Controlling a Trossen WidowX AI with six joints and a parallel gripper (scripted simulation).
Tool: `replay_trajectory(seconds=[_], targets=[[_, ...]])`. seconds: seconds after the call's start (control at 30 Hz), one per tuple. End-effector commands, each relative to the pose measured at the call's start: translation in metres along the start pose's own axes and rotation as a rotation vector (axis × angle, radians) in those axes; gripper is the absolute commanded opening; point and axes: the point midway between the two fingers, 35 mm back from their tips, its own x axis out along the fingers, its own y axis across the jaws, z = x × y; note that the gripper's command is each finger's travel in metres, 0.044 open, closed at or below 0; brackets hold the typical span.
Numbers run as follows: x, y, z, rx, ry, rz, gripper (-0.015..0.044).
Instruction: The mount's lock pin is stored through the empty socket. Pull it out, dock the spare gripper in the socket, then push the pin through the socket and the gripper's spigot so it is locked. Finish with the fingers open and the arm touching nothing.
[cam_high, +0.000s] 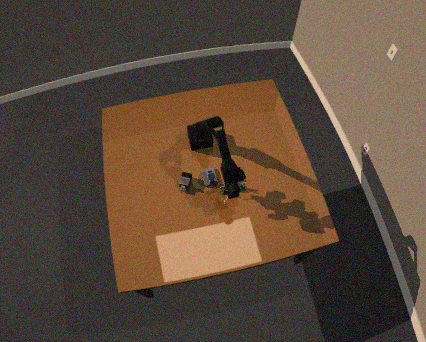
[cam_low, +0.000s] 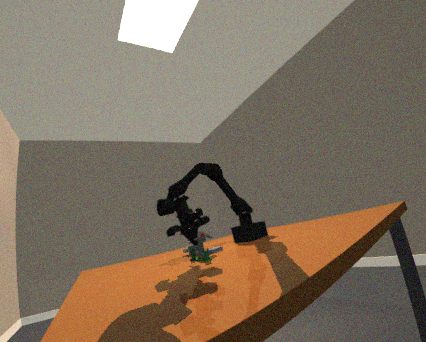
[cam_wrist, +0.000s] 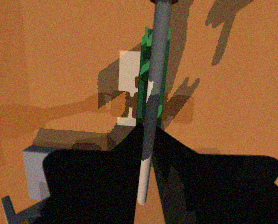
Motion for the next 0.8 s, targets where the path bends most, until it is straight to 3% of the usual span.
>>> replay_trajectory(seconds=[0.0, 0.77], targets=[[-0.001, -0.001, 0.000, -0.009, 0.003, -0.002, 0.0000], [0.033, -0.005, -0.007, -0.009, -0.001, -0.010, 0.0000]])
